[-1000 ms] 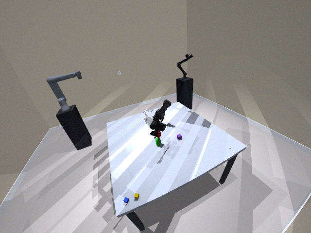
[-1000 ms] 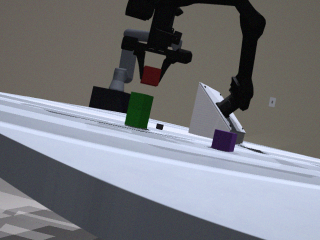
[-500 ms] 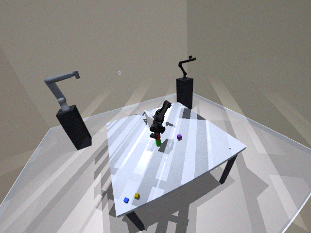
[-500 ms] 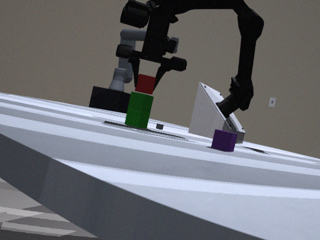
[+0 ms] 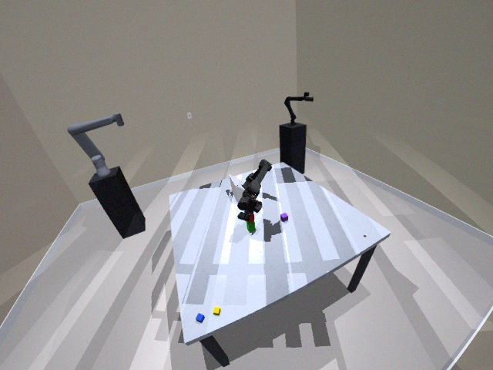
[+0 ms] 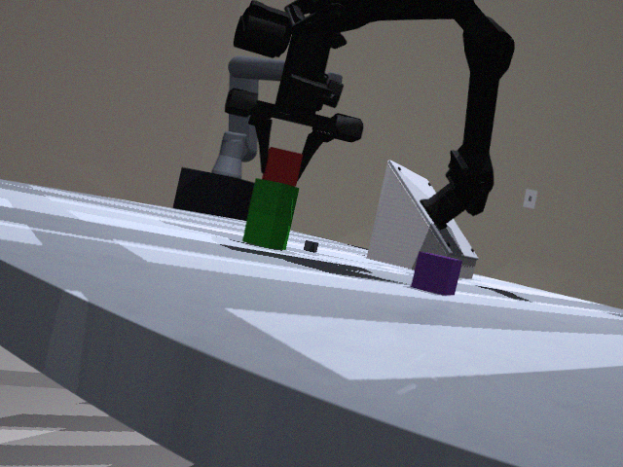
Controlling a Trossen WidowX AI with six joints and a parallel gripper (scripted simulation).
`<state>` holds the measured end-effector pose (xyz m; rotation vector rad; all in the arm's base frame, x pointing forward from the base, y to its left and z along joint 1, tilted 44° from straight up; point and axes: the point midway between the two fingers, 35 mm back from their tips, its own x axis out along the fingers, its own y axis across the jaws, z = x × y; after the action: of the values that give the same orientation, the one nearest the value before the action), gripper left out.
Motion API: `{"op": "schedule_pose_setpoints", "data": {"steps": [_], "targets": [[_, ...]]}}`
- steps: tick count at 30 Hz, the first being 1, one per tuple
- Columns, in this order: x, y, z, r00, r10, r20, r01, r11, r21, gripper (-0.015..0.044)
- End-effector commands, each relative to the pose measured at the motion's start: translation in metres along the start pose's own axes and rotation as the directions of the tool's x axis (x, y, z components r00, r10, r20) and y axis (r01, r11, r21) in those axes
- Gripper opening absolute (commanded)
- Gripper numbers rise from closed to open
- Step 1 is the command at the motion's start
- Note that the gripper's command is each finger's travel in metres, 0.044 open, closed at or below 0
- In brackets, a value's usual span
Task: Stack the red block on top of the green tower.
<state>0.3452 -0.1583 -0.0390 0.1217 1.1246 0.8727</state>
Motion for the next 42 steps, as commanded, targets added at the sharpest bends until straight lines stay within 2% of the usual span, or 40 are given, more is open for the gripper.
{"op": "schedule_pose_setpoints", "data": {"steps": [1, 14, 31, 42], "targets": [[0.0006, 0.0, 0.0006, 1.0, 0.0, 0.004, 0.0, 1.0, 0.003, 0.0], [-0.0033, -0.0003, 0.0006, 1.0, 0.0, 0.004, 0.0, 1.0, 0.003, 0.0], [0.0004, 0.0001, 0.0001, 1.0, 0.001, 0.0, -0.001, 1.0, 0.001, 0.044], [0.0004, 0.0001, 0.0001, 1.0, 0.001, 0.0, -0.001, 1.0, 0.001, 0.044]]}}
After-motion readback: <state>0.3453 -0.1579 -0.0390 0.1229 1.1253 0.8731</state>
